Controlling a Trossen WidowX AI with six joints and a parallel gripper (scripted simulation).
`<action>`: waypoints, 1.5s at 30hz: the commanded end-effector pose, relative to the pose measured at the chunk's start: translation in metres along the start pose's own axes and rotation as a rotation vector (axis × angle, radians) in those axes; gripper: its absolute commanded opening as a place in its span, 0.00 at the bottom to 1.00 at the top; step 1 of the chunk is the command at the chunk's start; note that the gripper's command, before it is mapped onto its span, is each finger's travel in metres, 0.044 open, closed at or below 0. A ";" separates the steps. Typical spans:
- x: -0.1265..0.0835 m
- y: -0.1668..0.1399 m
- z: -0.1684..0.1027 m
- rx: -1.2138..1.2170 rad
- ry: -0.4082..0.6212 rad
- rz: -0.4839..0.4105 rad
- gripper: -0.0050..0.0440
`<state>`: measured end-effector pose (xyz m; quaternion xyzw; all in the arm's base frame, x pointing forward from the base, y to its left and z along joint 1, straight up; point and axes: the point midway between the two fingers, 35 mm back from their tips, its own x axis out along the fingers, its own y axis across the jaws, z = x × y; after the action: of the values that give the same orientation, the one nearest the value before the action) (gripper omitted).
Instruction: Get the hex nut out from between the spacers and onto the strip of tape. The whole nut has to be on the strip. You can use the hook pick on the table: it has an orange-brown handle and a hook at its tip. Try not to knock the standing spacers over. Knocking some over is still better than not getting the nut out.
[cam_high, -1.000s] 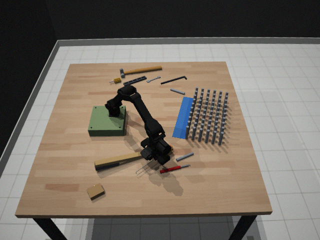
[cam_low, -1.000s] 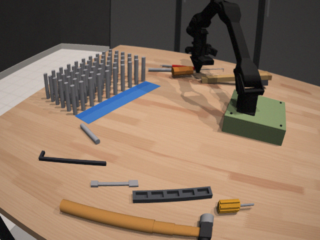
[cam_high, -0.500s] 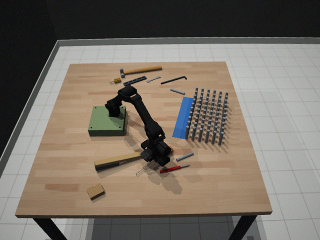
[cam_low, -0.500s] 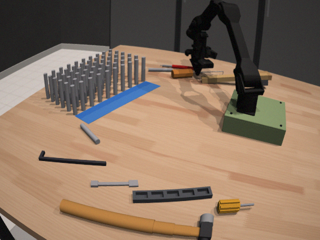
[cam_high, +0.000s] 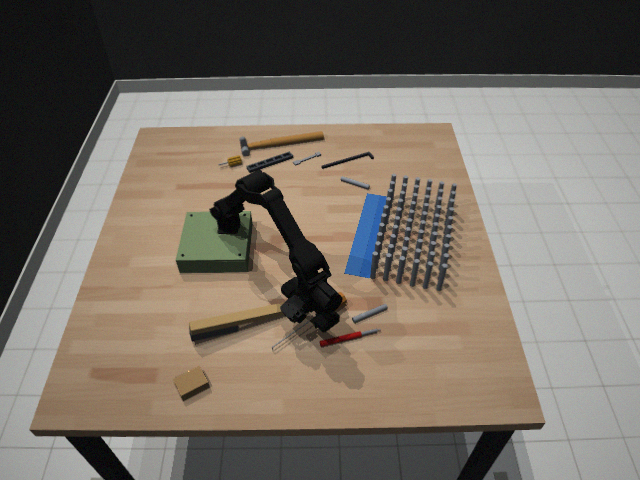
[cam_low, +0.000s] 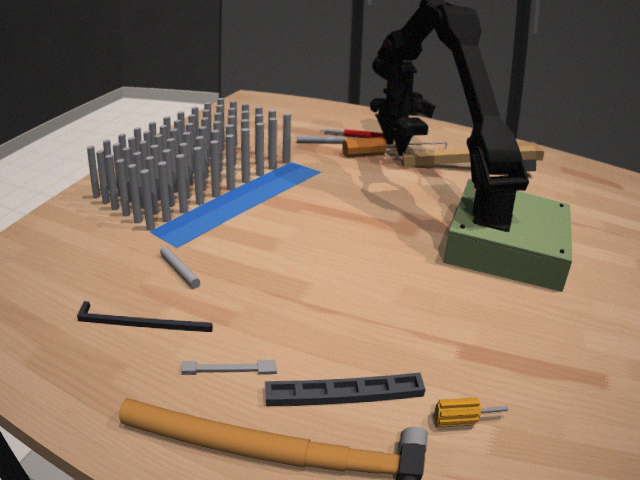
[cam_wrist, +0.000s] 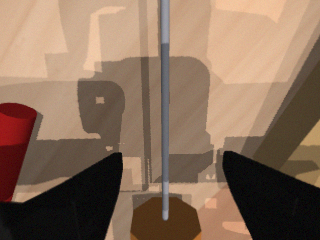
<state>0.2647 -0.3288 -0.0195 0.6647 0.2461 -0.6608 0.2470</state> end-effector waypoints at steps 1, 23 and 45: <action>-0.061 0.014 0.002 -0.001 -0.004 0.078 0.67; -0.079 0.008 0.002 -0.001 -0.003 0.052 0.92; -0.064 0.002 -0.024 -0.595 -0.129 -0.014 0.92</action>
<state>0.2765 -0.3228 0.0494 0.5765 0.3563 -0.6270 0.3841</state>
